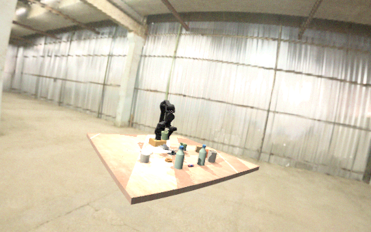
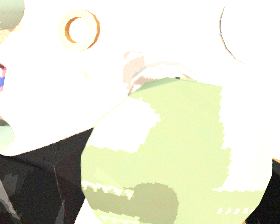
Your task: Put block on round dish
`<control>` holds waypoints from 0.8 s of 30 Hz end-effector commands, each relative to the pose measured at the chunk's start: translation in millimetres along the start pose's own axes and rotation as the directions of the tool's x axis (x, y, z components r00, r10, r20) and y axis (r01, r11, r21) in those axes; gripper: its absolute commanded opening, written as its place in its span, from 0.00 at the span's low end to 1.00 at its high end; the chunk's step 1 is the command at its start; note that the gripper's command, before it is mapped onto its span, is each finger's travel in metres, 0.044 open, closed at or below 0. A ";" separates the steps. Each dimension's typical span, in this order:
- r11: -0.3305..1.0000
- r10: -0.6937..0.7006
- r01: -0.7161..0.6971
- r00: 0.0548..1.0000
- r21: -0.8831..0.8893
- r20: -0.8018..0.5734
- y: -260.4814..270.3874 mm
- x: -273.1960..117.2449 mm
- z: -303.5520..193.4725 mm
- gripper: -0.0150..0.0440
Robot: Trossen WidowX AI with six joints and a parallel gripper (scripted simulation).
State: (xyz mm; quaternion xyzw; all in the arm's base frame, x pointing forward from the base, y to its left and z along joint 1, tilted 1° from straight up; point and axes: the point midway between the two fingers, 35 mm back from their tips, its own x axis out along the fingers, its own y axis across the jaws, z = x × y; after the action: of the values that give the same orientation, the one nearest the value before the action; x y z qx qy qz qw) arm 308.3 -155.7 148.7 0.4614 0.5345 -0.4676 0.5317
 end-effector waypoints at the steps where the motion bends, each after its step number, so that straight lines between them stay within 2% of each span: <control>1: 1.000 -0.001 0.001 1.000 0.000 0.000 0.0 0.4 0.0 0.25; 15: 1.000 -0.001 0.001 1.000 0.000 0.000 -0.5 0.7 0.6 0.25; 24: 1.000 0.001 -0.001 1.000 0.001 0.003 -27.6 14.5 30.2 0.25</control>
State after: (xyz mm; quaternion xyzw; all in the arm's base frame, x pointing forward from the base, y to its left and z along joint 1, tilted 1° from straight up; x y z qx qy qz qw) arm 295.3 -177.9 138.4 0.4613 0.5347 -0.4680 0.5313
